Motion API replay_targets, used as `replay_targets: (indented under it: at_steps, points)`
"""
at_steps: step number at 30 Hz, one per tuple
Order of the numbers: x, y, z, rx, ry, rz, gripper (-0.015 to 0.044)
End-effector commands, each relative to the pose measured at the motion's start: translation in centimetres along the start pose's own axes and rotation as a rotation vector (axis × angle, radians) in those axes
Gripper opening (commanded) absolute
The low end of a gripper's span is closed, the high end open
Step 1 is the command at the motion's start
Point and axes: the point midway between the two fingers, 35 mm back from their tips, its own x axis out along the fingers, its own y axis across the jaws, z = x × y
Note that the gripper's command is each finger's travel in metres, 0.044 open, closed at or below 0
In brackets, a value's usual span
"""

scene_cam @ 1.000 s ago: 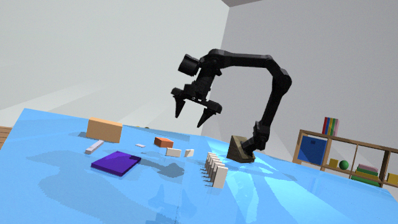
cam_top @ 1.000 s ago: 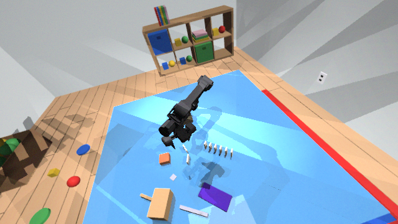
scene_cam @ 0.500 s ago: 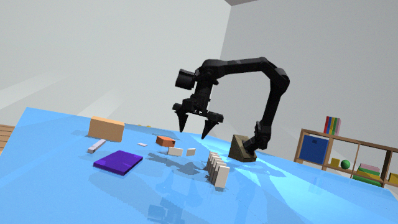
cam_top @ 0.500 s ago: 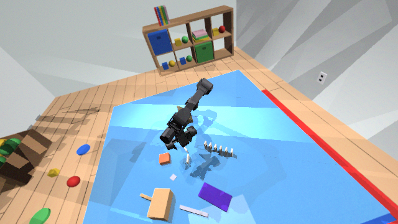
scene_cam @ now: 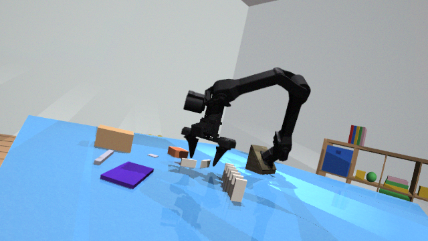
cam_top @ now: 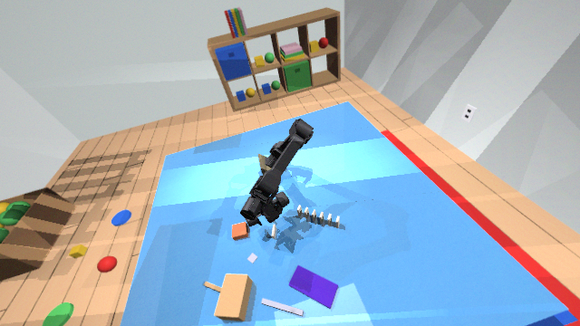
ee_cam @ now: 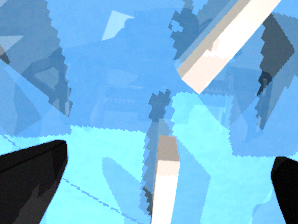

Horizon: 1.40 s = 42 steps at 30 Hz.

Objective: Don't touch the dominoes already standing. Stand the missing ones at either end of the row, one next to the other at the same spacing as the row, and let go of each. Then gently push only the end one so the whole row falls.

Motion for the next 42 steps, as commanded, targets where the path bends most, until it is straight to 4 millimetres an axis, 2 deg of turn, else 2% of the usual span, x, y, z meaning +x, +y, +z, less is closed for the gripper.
replay_targets:
  at_steps: [1, 9, 25, 34, 37, 42]
  points:
    - [1.1, 0.2, -0.2, 0.007, 0.006, 0.01, 0.044]
    - [1.3, 0.3, -0.2, 0.007, 0.006, 0.01, 0.044]
    - [1.3, 0.3, -0.2, 0.007, 0.006, 0.01, 0.002]
    - [1.3, 0.3, -0.2, 0.007, 0.006, 0.01, 0.002]
    - [-0.3, 0.2, -0.1, 0.007, 0.006, 0.009, 0.002]
    - [-6.1, -0.2, 0.2, 0.007, 0.008, 0.007, 0.002]
